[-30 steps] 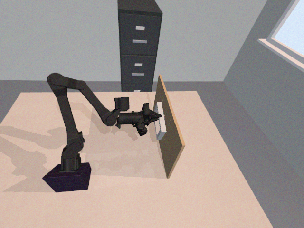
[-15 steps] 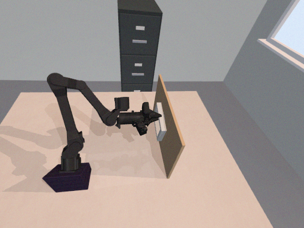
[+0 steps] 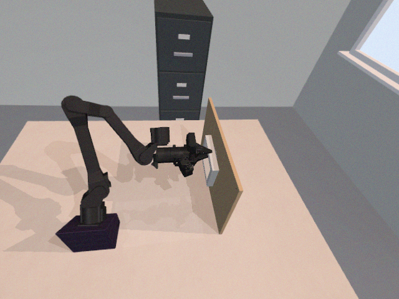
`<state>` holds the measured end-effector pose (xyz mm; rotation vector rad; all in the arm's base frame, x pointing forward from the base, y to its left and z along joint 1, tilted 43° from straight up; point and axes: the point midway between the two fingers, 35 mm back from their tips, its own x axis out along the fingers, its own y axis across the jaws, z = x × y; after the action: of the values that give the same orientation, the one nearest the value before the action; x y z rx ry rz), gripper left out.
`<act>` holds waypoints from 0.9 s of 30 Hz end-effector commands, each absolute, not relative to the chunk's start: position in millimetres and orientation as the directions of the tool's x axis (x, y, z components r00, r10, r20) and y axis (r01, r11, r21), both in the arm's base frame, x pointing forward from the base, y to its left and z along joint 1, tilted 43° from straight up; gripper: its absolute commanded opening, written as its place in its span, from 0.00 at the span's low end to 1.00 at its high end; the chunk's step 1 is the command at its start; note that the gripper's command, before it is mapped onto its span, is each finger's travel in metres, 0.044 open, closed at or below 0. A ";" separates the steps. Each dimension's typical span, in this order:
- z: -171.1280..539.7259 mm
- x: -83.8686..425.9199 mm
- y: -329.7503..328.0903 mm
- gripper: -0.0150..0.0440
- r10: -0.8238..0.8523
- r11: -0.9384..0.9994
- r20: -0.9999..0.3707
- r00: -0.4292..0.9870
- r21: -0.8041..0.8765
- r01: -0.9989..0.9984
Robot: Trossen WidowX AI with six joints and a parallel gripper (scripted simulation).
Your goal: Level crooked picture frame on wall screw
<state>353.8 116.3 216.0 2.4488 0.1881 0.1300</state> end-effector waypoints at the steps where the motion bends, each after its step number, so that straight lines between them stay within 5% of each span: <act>1: 216.1 353.8 116.7 0.25 0.172 -0.744 0.044 0.984 0.660 0.101; 24: 216.9 353.9 116.3 0.25 0.171 -0.664 0.044 0.984 0.743 0.083; 27: 216.9 353.9 115.8 0.39 0.168 -0.682 0.045 0.985 0.726 0.083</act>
<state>353.9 115.8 216.9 2.3195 0.1740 0.1376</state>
